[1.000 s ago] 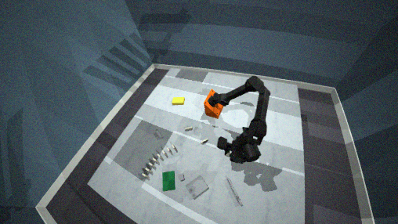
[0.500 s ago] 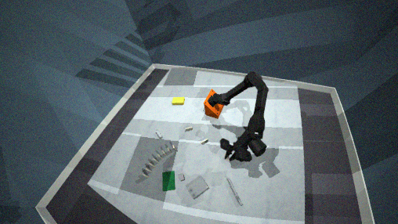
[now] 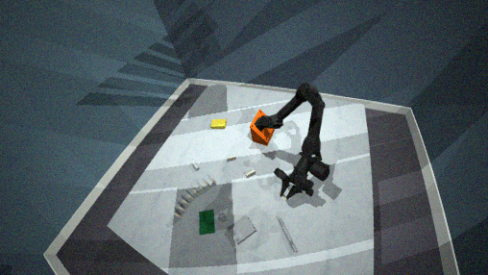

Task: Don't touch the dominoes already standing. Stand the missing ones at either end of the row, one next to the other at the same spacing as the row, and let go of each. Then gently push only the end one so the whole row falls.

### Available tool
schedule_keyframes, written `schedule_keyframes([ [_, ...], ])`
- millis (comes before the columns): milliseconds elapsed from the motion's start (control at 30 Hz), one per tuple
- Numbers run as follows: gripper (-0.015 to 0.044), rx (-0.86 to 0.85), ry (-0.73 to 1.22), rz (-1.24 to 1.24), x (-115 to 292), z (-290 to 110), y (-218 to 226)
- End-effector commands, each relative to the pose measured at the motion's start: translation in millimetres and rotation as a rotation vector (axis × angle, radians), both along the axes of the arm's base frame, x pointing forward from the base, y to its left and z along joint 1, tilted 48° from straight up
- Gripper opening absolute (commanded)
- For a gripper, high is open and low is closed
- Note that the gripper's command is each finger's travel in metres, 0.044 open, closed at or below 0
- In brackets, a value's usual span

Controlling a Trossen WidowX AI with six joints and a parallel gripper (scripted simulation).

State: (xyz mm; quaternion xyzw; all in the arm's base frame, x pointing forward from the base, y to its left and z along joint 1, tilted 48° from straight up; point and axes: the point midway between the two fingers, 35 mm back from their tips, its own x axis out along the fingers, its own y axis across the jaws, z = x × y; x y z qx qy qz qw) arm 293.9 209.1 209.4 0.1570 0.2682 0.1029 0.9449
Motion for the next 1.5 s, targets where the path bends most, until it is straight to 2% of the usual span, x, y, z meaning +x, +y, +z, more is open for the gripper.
schedule_keyframes([
  [0,0.0107,0.057,-0.069,-0.05,-5.6,8.1,-1.3],
  [767,0.0107,0.503,-0.359,-0.351,-56.3,29.0,-31.9],
  [1467,0.0107,0.507,-0.361,-0.354,-56.7,28.8,-31.9],
])
